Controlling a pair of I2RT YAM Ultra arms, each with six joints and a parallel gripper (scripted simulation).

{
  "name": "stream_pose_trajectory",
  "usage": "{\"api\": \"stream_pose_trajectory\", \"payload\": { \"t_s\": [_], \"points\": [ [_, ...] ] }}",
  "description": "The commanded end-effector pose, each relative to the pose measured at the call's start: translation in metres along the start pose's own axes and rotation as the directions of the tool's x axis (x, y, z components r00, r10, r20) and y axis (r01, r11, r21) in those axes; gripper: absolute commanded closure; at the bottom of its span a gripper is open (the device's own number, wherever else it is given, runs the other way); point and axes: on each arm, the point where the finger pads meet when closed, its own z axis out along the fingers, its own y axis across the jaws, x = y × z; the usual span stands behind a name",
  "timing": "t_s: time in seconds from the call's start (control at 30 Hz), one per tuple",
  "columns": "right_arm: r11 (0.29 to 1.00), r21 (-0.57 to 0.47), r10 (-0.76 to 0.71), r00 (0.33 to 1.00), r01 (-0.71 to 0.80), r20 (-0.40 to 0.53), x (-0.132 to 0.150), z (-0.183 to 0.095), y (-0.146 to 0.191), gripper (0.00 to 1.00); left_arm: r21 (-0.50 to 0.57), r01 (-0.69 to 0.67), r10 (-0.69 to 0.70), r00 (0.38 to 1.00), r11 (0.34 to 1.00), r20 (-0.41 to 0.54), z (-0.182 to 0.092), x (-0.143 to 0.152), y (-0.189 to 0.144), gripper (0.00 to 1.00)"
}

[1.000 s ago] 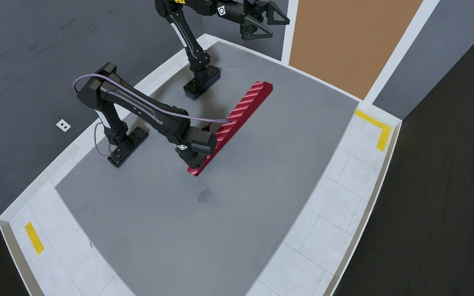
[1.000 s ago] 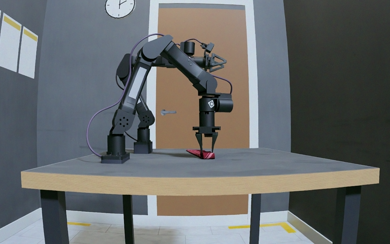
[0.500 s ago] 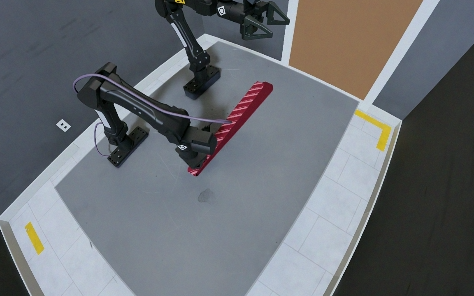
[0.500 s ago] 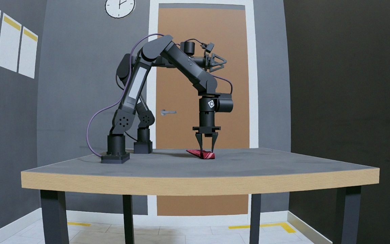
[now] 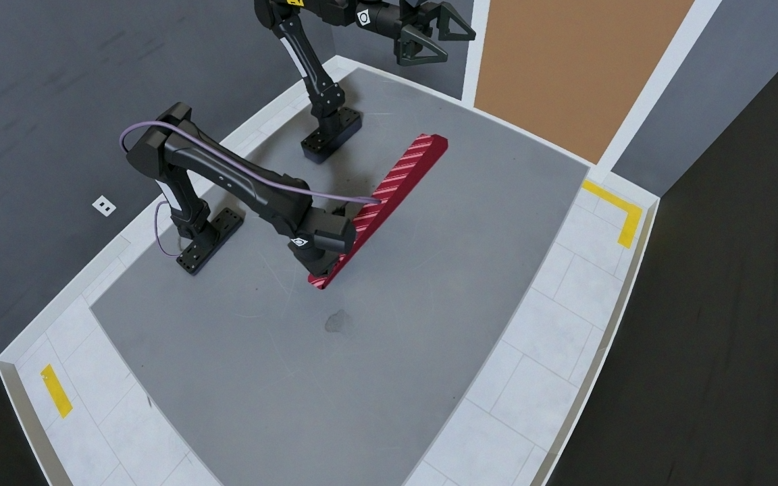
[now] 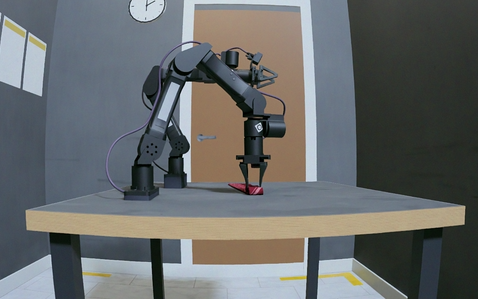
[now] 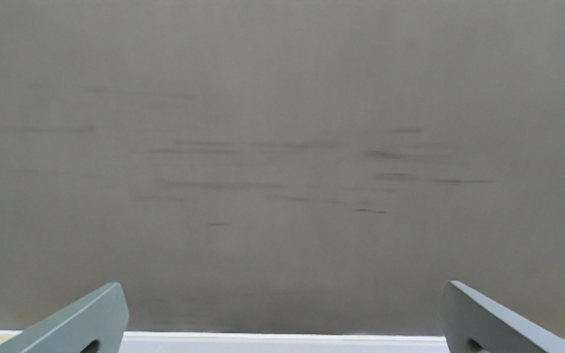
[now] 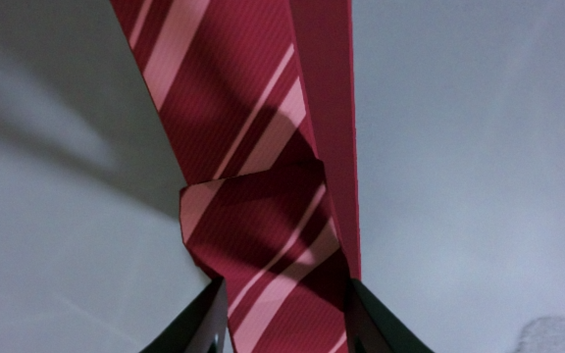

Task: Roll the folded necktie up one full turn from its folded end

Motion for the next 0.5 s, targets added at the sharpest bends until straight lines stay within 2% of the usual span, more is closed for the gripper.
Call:
{"api": "stream_pose_trajectory", "payload": {
  "t_s": [0.0,0.47],
  "points": [
    [1.0,-0.005,0.012,1.0,-0.012,0.014,-0.0019,0.0026,0.0006,0.62,0.011,0.012,-0.012,0.999,1.0,0.048,-0.002,-0.0208,-0.0011,0.0],
    [1.0,-0.005,0.025,1.0,-0.025,0.014,-0.0019,0.0026,0.0006,0.62,0.011,0.012,-0.012,0.999,1.0,0.048,-0.002,-0.0208,-0.0011,0.0]
  ]
}}
